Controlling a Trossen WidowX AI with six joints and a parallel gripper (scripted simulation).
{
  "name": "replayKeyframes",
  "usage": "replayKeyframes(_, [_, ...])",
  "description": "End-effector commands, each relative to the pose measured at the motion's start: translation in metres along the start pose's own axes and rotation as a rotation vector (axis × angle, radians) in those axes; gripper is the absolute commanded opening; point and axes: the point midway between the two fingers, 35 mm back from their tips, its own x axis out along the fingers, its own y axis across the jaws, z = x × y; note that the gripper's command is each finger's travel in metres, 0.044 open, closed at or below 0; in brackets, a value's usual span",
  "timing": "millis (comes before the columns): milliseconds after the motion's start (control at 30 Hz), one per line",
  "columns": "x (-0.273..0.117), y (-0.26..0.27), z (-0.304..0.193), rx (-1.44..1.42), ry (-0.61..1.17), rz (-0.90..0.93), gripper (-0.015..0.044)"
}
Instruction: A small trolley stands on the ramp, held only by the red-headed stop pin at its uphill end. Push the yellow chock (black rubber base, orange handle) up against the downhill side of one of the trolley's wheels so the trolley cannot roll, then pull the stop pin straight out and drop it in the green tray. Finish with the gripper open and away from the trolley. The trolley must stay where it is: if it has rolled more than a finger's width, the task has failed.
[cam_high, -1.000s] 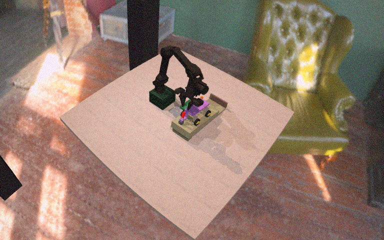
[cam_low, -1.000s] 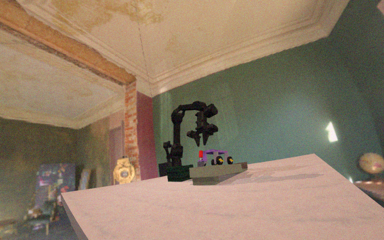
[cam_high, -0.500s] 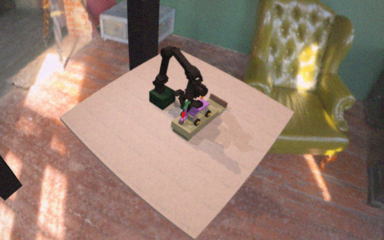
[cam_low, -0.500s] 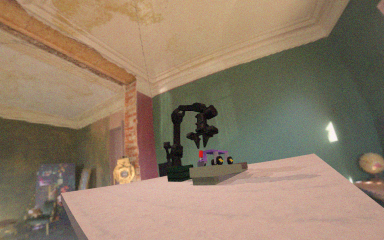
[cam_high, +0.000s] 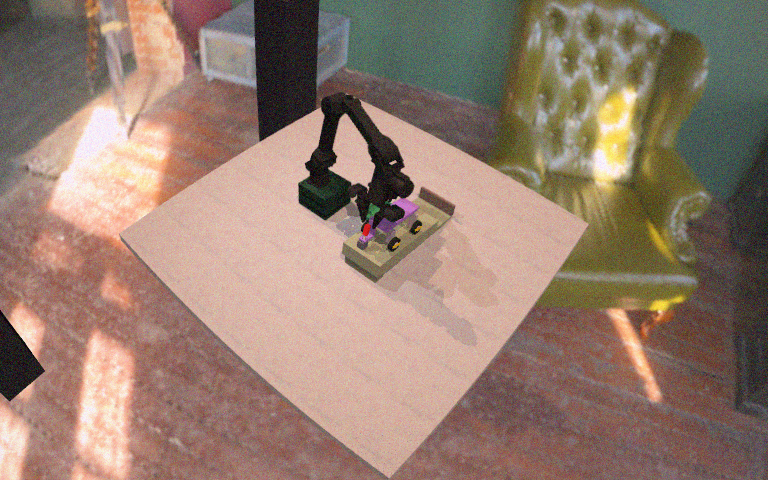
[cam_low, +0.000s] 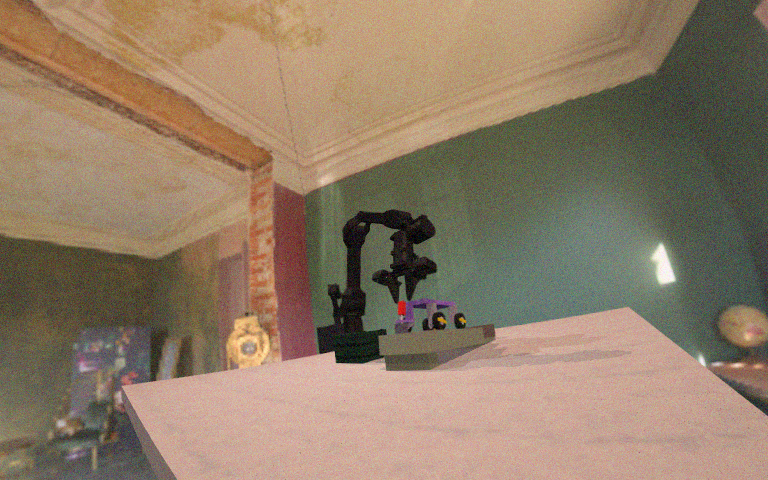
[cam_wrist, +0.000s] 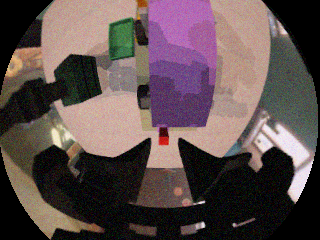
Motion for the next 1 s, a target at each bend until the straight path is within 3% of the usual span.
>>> replayKeyframes(0, [0.006, 0.001, 0.0, -0.004, 0.004, 0.005, 0.019])
replayKeyframes(867, [0.04, 0.001, -0.001, -0.004, 0.005, 0.006, 0.019])
replayKeyframes(967, [0.036, 0.0, -0.001, 0.0, 0.002, 0.0, 0.0111])
